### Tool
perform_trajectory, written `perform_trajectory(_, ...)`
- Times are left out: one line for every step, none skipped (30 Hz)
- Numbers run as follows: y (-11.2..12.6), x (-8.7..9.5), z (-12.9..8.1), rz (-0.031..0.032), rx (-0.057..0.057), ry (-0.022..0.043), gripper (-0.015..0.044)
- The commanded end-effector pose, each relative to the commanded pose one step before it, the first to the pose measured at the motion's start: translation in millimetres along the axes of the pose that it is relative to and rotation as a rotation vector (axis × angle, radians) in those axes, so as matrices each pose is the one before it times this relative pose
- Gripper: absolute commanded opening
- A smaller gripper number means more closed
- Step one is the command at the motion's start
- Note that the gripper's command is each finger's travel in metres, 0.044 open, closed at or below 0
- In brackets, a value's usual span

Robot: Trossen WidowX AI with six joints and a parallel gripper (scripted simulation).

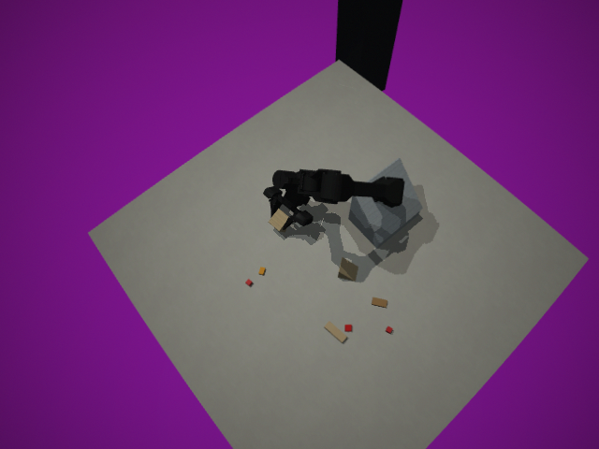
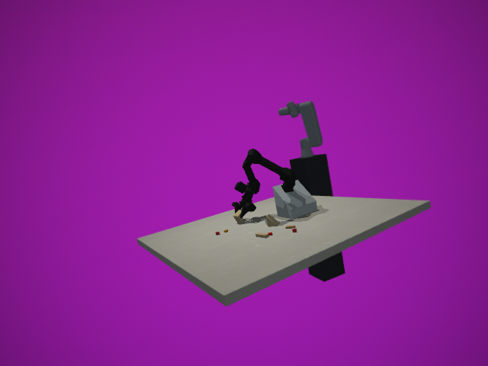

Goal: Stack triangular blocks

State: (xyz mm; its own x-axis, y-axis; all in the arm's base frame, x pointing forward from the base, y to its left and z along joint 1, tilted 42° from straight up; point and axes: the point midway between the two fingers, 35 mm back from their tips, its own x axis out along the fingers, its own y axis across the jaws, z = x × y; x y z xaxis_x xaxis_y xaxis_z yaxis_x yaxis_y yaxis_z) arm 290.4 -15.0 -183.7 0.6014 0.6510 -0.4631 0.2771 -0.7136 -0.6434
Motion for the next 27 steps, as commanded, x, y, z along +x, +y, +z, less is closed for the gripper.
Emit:
perform_trajectory(-6.34,-8.29,11.72,-0.00865,0.0112,0.15597,0.0000)
perform_trajectory(-0.42,-1.42,1.68,-0.00084,0.0028,0.02405,0.0000)
perform_trajectory(1.15,-0.23,0.43,-0.03126,-0.0015,0.01775,0.0000)
perform_trajectory(0.97,-0.54,0.71,-0.03024,-0.0022,0.01636,0.0000)
perform_trajectory(0.77,-0.77,0.92,-0.02819,-0.0026,0.01451,0.0000)
perform_trajectory(0.44,-0.67,0.77,-0.01909,-0.0021,0.00940,0.0000)
perform_trajectory(5.48,9.48,-8.09,0.08981,0.0031,-0.11959,0.0026)
perform_trajectory(0.00,0.00,0.00,0.00000,0.0000,0.00000,0.0053)
perform_trajectory(0.00,0.00,0.00,0.00000,0.0000,0.00000,0.0079)
perform_trajectory(0.00,0.00,0.00,0.00000,0.0000,0.00000,0.0105)
perform_trajectory(0.00,0.00,0.00,0.00000,0.0000,0.00000,0.0131)
perform_trajectory(0.00,0.00,0.00,0.00000,0.0000,0.00000,0.0157)
perform_trajectory(0.00,0.00,0.00,0.00000,0.0000,0.00000,0.0184)
perform_trajectory(0.00,0.00,0.00,0.00000,0.0000,0.00000,0.0210)
perform_trajectory(0.00,0.00,0.00,0.00000,0.0000,0.00000,0.0236)
perform_trajectory(0.00,0.00,0.00,0.00000,0.0000,0.00000,0.0262)
perform_trajectory(0.00,0.00,0.00,0.00000,0.0000,0.00000,0.0289)
perform_trajectory(0.00,0.00,0.00,0.00000,0.0000,0.00000,0.0315)
perform_trajectory(0.00,0.00,0.00,0.00000,0.0000,0.00000,0.0341)
perform_trajectory(0.00,0.00,0.00,0.00000,0.0000,0.00000,0.0367)
perform_trajectory(0.00,0.00,0.00,0.00000,0.0000,0.00000,0.0394)
perform_trajectory(0.00,0.00,0.00,0.00000,0.0000,0.00000,0.0420)
perform_trajectory(0.00,0.00,0.00,0.00000,0.0000,0.00000,0.0440)
perform_trajectory(0.00,0.00,0.00,0.00000,0.0000,0.00000,0.0440)
perform_trajectory(0.00,0.00,0.00,0.00000,0.0000,0.00000,0.0440)
perform_trajectory(0.00,0.00,0.00,0.00000,0.0000,0.00000,0.0440)
perform_trajectory(0.00,0.00,0.00,0.00000,0.0000,0.00000,0.0440)
